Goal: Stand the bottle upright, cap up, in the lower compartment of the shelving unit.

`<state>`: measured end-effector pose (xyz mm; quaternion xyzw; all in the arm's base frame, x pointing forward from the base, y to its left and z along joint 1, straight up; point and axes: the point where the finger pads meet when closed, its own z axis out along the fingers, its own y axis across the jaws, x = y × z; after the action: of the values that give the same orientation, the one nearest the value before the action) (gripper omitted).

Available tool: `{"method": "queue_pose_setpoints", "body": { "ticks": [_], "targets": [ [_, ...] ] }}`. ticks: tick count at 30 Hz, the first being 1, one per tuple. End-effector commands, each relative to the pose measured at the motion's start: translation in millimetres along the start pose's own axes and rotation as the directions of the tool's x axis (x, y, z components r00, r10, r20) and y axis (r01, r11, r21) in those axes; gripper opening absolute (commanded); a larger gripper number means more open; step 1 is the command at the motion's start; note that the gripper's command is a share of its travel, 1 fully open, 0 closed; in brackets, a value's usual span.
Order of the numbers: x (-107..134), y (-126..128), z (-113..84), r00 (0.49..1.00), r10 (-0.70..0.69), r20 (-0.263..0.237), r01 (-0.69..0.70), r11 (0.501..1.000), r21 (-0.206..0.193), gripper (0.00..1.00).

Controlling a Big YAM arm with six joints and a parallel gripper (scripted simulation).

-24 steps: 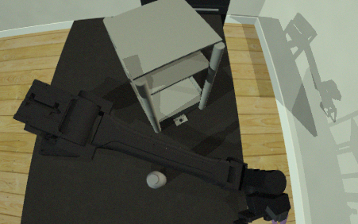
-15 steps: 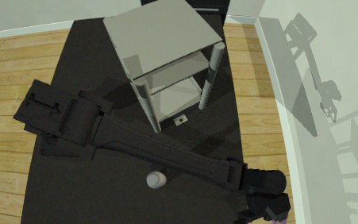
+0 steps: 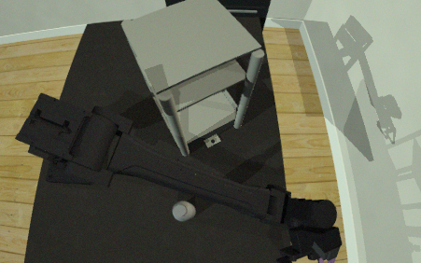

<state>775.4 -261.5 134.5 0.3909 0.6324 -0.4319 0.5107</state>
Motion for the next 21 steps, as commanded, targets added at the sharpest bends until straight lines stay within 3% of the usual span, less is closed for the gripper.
{"method": "queue_pose_setpoints", "body": {
  "ticks": [1, 21],
  "targets": [
    [-24.1, 2.6, 0.5, 0.999, 0.041, 0.02, -0.041, 0.999, -0.002, 0.88],
    [-29.3, -6.8, 3.1, 0.999, 0.034, 0.014, -0.034, 0.999, -0.004, 0.88]
  ]
}}
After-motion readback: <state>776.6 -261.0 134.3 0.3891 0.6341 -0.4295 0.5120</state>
